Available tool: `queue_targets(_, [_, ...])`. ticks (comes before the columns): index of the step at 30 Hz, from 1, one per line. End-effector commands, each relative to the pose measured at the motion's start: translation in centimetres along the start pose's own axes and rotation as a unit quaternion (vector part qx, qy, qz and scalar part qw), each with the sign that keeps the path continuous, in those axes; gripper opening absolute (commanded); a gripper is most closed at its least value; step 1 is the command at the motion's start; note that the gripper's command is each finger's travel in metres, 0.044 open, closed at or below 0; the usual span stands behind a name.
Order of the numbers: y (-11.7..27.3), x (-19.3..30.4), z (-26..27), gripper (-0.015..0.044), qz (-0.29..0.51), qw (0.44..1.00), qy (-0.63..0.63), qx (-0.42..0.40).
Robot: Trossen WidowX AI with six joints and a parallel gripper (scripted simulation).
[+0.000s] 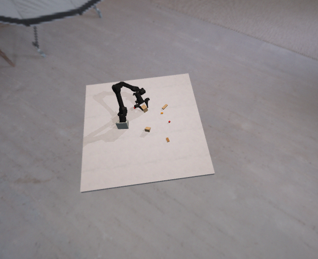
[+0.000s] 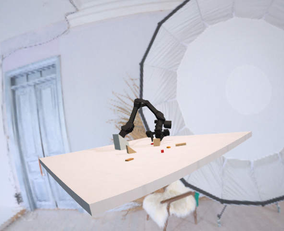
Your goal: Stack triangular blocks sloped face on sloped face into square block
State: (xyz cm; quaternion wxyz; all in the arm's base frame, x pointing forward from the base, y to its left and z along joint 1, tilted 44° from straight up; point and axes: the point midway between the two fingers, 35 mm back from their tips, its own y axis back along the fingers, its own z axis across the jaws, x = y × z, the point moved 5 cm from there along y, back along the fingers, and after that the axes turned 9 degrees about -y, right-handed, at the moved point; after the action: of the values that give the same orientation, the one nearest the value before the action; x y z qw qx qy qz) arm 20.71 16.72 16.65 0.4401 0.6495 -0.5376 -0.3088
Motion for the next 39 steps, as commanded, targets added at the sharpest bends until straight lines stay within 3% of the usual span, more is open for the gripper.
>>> queue_targets(1, [0.0,0.0,0.0,0.042,-0.002,1.0,0.003,0.0])
queue_targets(2, [0.0,0.0,0.0,0.044,-0.002,1.0,0.003,0.0])
queue_targets(10, [0.1,0.2,-0.1,0.044,-0.002,1.0,0.003,0.0])
queue_targets(16, [5.9,6.4,-1.2,0.044,0.002,1.0,0.001,0.0])
queue_targets(20, [6.8,7.3,-1.0,0.044,0.003,1.0,0.001,0.001])
queue_targets(32, [9.8,-1.9,0.3,0.044,-0.024,1.0,-0.008,0.003])
queue_targets(39, [8.9,-2.7,0.3,0.044,-0.026,1.0,-0.007,0.003])
